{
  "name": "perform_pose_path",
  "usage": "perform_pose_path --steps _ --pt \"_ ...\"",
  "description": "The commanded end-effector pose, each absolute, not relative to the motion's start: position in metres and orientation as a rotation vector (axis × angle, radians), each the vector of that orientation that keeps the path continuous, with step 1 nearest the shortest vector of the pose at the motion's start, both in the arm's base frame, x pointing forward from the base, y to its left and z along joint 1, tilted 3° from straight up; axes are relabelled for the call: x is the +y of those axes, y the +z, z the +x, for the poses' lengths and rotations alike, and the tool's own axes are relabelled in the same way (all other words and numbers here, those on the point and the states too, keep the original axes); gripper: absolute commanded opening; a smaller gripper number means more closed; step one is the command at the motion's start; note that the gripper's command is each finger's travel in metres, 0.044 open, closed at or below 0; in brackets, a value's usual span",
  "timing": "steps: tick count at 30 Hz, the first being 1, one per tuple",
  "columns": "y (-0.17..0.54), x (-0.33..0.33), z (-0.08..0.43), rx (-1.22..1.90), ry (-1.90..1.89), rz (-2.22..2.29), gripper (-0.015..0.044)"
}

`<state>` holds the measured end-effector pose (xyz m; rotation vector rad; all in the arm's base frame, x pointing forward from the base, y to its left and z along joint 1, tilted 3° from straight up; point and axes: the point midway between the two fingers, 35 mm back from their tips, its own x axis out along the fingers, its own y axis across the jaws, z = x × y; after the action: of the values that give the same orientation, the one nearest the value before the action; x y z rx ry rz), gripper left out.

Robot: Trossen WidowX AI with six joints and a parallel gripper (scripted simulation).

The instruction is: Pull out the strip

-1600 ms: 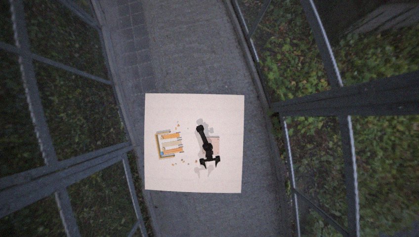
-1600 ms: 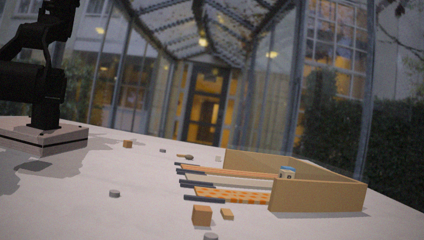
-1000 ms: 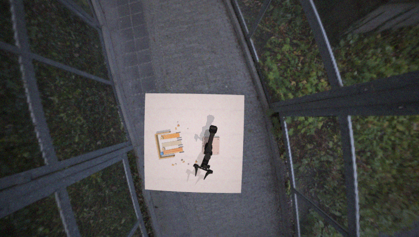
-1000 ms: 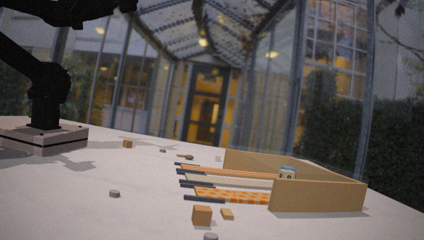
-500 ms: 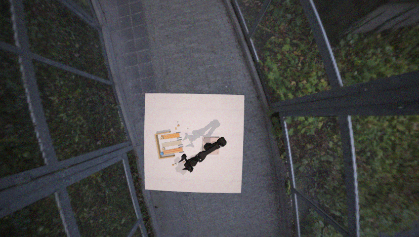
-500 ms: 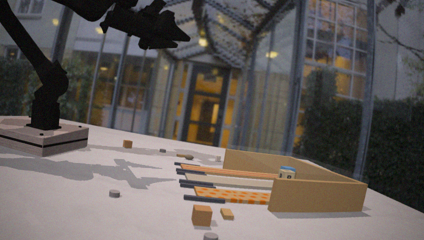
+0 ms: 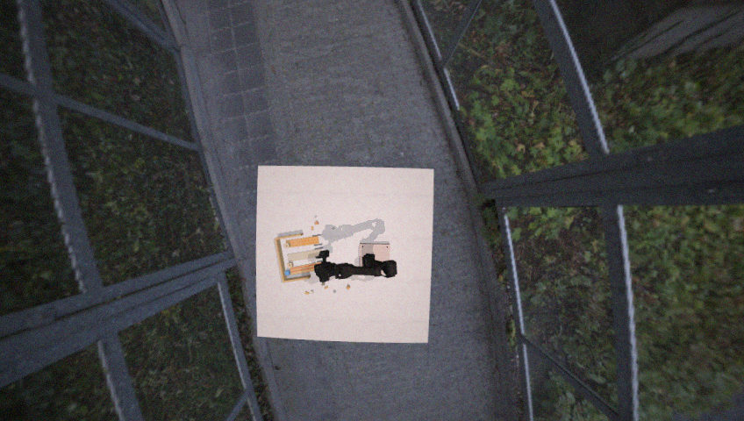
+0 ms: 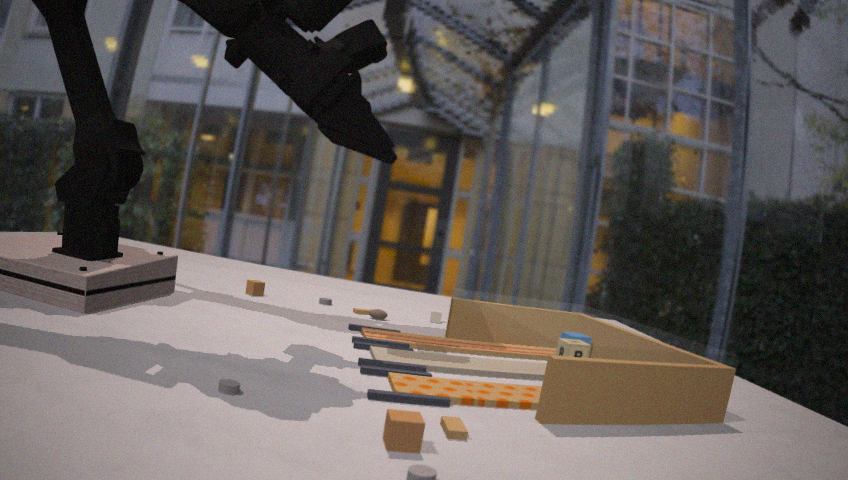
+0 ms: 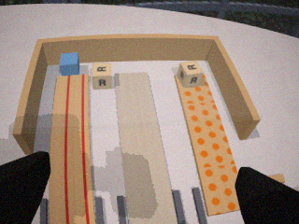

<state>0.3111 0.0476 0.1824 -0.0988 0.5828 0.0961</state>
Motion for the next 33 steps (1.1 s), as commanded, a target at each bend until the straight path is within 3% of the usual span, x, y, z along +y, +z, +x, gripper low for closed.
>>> perform_pose_path --steps 1,6,21,33 --pt "0.183 0.044 0.313 0.592 0.084 -0.087 0.0400" --pt "0.183 0.044 0.313 0.592 0.084 -0.087 0.0400" --pt "0.148 -0.007 0.382 1.071 0.060 -0.240 0.0006" --pt "0.087 -0.065 0.416 1.522 0.159 -0.272 0.0000"
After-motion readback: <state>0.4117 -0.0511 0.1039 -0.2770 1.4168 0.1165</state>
